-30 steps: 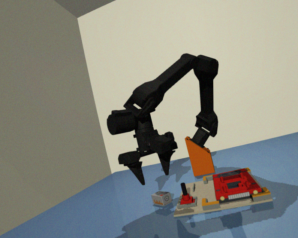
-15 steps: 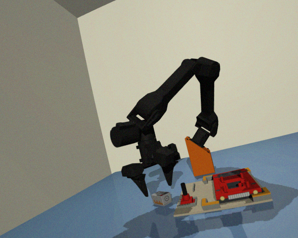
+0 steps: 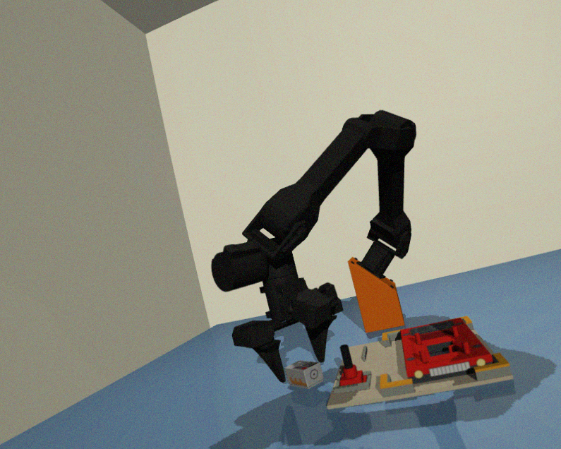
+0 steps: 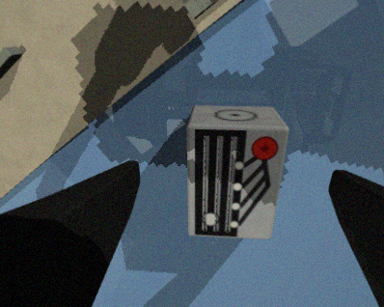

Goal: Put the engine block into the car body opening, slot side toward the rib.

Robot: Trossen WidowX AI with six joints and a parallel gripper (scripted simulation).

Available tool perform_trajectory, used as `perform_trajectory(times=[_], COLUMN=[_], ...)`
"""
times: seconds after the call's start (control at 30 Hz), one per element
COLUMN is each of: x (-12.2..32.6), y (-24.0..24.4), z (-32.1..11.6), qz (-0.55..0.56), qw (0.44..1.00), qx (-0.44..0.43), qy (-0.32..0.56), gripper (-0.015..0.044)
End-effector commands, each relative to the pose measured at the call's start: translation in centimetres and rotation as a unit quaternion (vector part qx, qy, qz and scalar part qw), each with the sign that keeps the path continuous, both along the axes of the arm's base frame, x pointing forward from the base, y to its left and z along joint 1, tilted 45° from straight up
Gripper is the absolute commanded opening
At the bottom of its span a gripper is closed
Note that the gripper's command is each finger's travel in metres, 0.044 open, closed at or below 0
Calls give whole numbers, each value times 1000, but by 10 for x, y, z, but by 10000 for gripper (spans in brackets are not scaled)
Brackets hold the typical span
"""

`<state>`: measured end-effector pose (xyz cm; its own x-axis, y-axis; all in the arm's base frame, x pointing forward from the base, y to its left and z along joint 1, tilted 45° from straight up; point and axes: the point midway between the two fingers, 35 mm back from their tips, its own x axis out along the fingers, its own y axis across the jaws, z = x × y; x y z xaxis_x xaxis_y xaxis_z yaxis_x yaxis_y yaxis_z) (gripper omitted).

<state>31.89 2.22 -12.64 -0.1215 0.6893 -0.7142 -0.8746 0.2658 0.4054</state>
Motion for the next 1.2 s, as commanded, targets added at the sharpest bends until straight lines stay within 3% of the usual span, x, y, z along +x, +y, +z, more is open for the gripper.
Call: perform_trajectory(times=[0.0, 0.2, 0.43, 0.57, 1.17], x=[-1, -1, -1, 1, 13], y=[1, 1, 1, -2, -41], z=[0, 0, 0, 2, 40], qz=[-4, -4, -4, -4, -5], qw=[1000, 1000, 1000, 1000, 1000], qx=[2, 2, 2, 2, -2], qy=[2, 2, 2, 2, 1], gripper=[309, 151, 105, 0, 0])
